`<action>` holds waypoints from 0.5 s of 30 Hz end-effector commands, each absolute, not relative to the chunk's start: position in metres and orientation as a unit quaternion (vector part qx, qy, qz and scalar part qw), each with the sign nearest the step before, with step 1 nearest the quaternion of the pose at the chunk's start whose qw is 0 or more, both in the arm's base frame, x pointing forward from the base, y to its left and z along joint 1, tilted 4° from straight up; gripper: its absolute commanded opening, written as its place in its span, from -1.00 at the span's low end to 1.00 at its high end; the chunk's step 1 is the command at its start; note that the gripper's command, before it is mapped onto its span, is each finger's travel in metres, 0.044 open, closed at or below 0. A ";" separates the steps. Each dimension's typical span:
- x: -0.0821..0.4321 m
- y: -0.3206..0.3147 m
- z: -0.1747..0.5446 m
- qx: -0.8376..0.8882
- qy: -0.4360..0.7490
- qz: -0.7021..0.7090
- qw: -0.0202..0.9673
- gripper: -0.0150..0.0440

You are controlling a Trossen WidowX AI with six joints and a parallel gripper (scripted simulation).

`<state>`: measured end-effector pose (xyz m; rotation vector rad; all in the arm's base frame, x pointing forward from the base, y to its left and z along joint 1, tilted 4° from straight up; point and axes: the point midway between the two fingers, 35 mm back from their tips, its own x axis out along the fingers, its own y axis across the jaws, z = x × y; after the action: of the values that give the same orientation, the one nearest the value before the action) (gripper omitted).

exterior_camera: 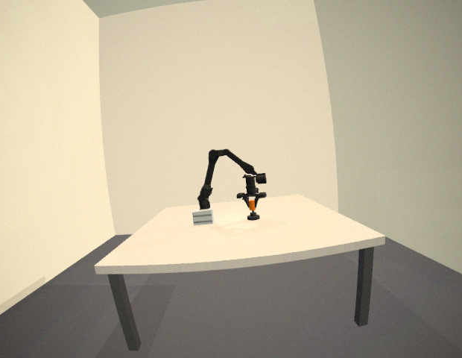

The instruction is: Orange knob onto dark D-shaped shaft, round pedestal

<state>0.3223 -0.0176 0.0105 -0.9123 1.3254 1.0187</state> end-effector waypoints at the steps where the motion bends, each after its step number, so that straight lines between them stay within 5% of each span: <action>1: 0.325 -0.018 0.014 -0.407 0.554 0.448 0.571 -0.49; 15: 0.328 -0.018 0.010 -0.451 0.518 0.489 0.538 -0.49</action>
<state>0.3269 -0.0181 0.0111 -1.0627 1.2356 1.1603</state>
